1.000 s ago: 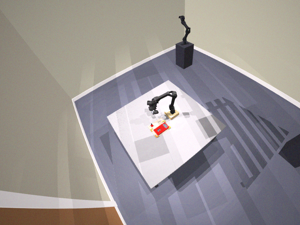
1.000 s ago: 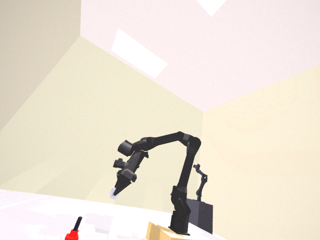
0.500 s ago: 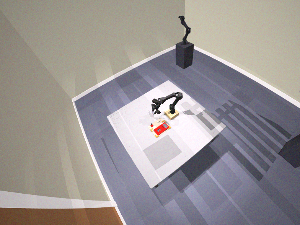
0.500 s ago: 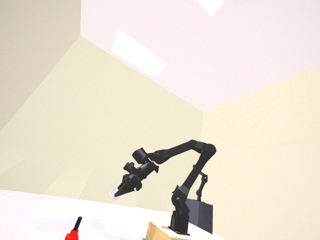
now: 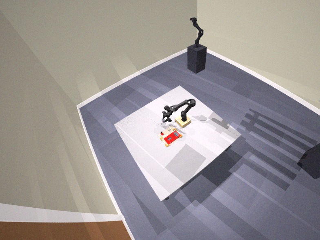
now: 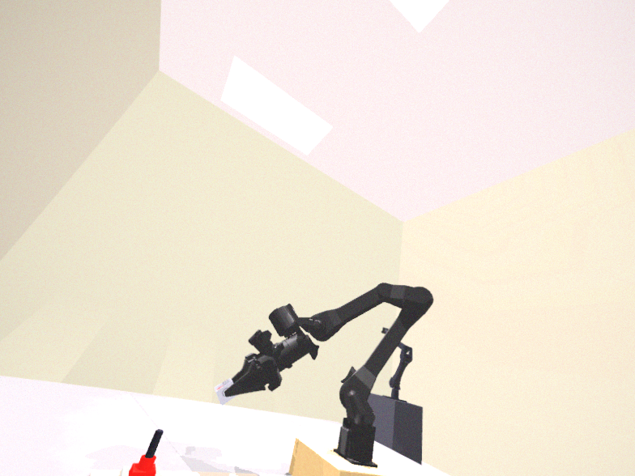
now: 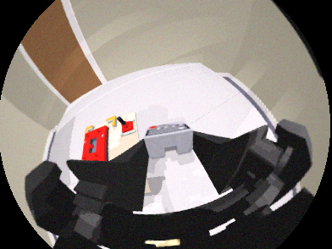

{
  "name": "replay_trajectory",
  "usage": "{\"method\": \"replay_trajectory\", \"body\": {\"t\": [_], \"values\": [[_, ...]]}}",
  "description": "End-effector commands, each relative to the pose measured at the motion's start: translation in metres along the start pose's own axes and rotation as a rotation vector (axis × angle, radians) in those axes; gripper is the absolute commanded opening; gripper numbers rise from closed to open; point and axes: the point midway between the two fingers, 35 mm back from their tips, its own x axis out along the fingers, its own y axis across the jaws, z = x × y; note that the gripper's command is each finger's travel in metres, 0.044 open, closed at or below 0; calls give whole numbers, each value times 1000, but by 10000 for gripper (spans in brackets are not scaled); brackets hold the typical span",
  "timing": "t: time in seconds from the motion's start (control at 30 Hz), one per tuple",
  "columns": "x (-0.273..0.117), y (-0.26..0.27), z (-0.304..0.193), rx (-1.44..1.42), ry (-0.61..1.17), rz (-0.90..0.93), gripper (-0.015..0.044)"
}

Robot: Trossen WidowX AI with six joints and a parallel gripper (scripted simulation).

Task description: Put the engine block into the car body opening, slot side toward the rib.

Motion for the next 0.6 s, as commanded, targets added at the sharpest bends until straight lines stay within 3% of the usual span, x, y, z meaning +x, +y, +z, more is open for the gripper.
{"method": "replay_trajectory", "body": {"t": [0.0, 0.57], "values": [[4, 1, -6, -8, -32, 1, 0], [23, 1, -28, -8, -32, 1, 0]]}}
